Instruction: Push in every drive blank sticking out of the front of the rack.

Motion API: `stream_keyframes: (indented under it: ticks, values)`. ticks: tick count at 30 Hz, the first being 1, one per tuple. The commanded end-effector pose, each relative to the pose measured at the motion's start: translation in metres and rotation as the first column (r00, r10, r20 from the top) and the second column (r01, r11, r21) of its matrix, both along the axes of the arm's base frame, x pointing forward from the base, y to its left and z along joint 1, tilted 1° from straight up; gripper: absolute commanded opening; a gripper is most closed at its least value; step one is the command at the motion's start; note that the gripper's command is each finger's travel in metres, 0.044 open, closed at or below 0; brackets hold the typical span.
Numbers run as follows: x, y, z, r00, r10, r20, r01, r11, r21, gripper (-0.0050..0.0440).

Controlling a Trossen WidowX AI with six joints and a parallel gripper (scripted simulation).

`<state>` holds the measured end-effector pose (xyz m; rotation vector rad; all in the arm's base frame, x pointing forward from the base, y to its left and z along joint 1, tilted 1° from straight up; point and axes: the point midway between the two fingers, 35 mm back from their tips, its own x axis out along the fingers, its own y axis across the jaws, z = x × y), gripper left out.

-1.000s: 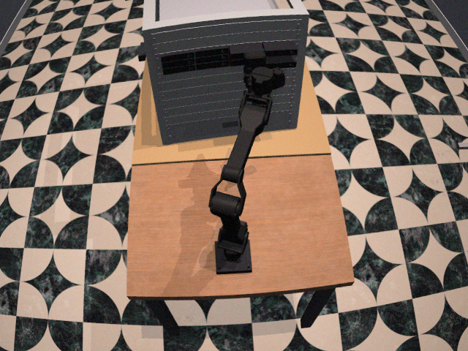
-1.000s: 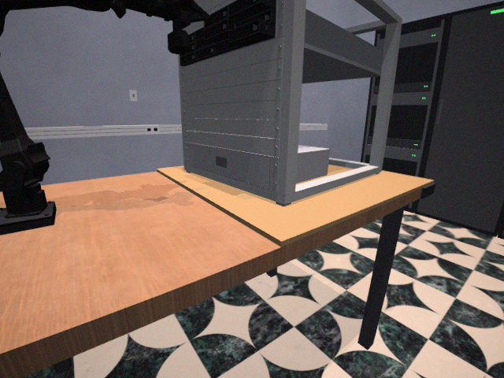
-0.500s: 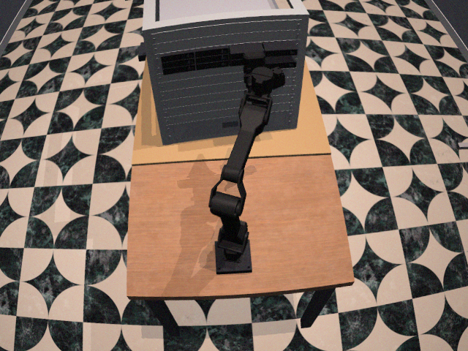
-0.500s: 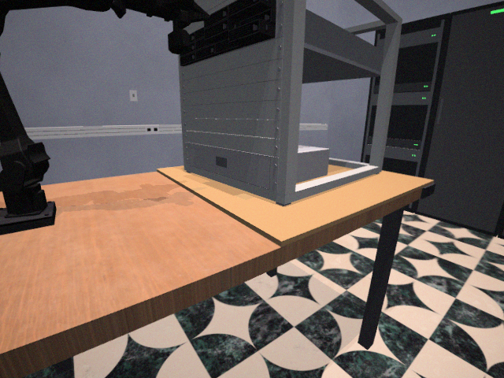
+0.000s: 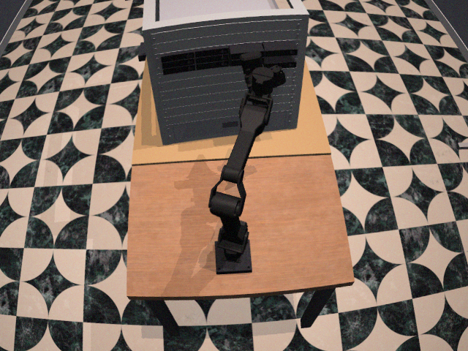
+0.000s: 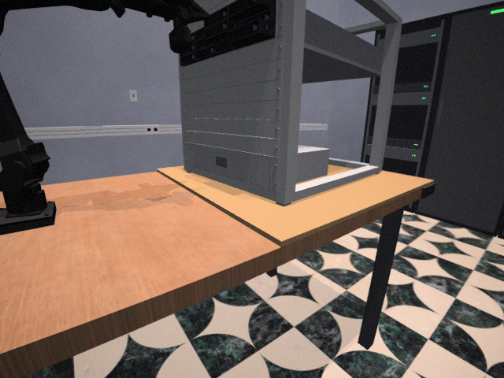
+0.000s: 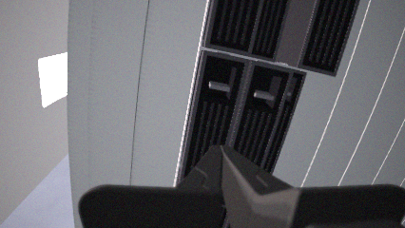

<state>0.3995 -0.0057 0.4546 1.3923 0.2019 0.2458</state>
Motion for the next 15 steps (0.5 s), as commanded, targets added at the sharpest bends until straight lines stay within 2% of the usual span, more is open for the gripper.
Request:
stream_keyframes:
  ticks: [1, 15]
  values:
    - [-0.0084, 0.0006, 0.0080, 0.999, 0.002, 0.033, 0.000, 0.999, -0.046, -0.0050]
    - [-0.0152, -0.0022, 0.0078, 0.993, 0.017, 0.118, 0.023, 0.945, -0.327, -0.0050]
